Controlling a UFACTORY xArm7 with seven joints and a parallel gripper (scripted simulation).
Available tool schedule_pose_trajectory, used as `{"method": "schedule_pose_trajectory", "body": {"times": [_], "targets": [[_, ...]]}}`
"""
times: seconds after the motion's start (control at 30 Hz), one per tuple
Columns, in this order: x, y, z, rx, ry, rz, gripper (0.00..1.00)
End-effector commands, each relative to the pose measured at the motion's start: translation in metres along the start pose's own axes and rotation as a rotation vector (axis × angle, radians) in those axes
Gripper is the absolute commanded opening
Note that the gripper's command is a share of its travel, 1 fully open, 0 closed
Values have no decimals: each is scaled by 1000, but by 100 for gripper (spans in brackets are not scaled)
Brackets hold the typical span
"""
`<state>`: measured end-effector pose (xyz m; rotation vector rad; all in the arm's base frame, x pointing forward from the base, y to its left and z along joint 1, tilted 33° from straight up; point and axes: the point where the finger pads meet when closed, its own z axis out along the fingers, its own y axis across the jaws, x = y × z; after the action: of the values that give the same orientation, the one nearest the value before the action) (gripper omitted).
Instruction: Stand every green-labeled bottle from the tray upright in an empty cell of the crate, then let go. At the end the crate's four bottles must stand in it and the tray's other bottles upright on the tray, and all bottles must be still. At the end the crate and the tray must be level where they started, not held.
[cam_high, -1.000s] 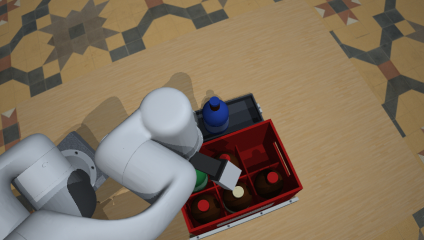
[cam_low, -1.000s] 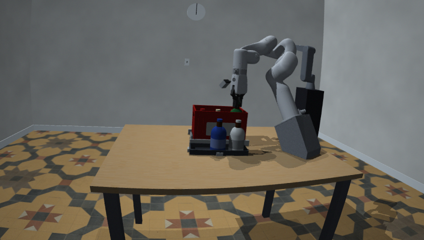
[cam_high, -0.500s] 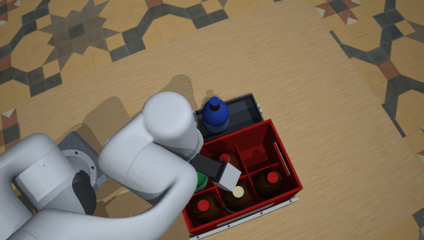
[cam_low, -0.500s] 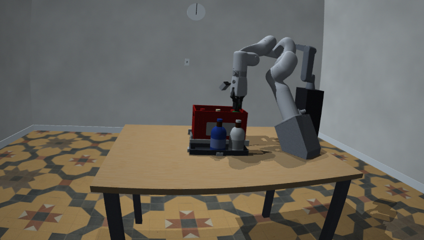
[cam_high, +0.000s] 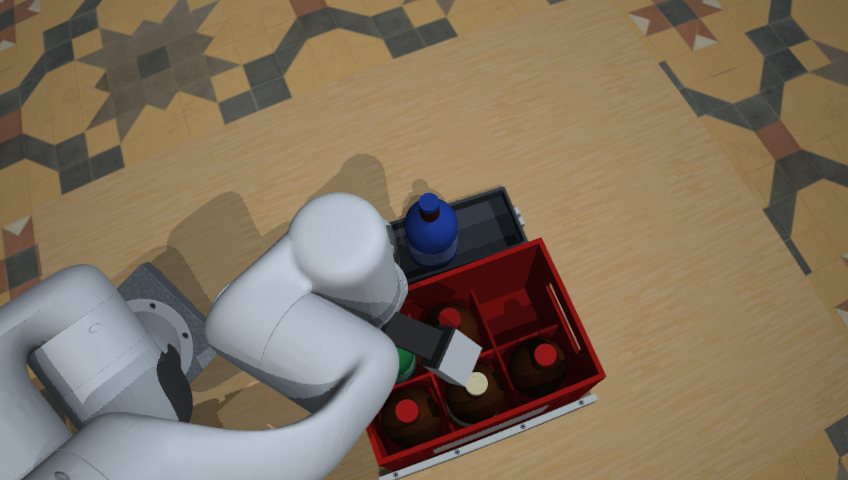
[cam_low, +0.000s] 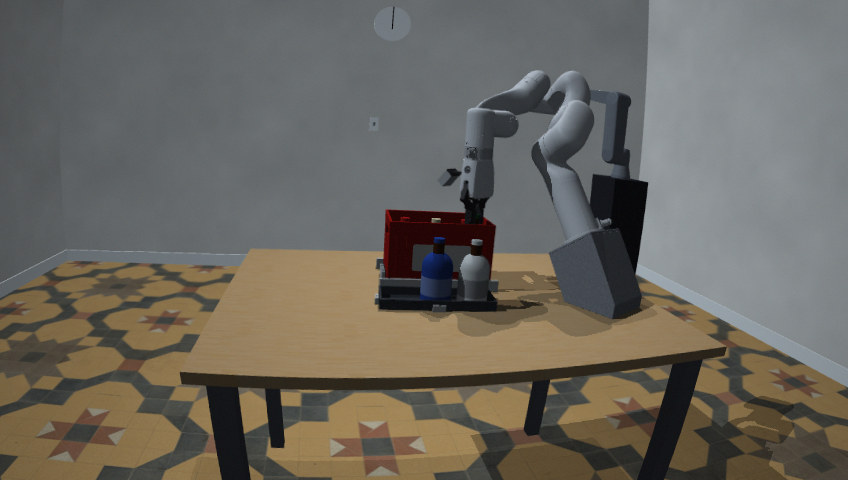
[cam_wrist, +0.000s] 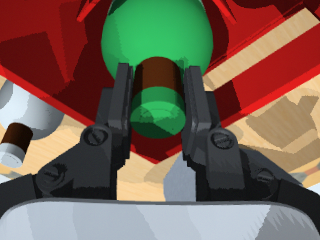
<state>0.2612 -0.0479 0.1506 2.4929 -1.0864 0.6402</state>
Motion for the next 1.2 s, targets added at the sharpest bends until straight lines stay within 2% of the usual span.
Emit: {"method": "schedule_pose_trajectory", "body": {"times": [0.0, 1.17], "targets": [[1, -1, 3, 3, 2, 1, 0], [1, -1, 10, 3, 2, 1, 0]]}}
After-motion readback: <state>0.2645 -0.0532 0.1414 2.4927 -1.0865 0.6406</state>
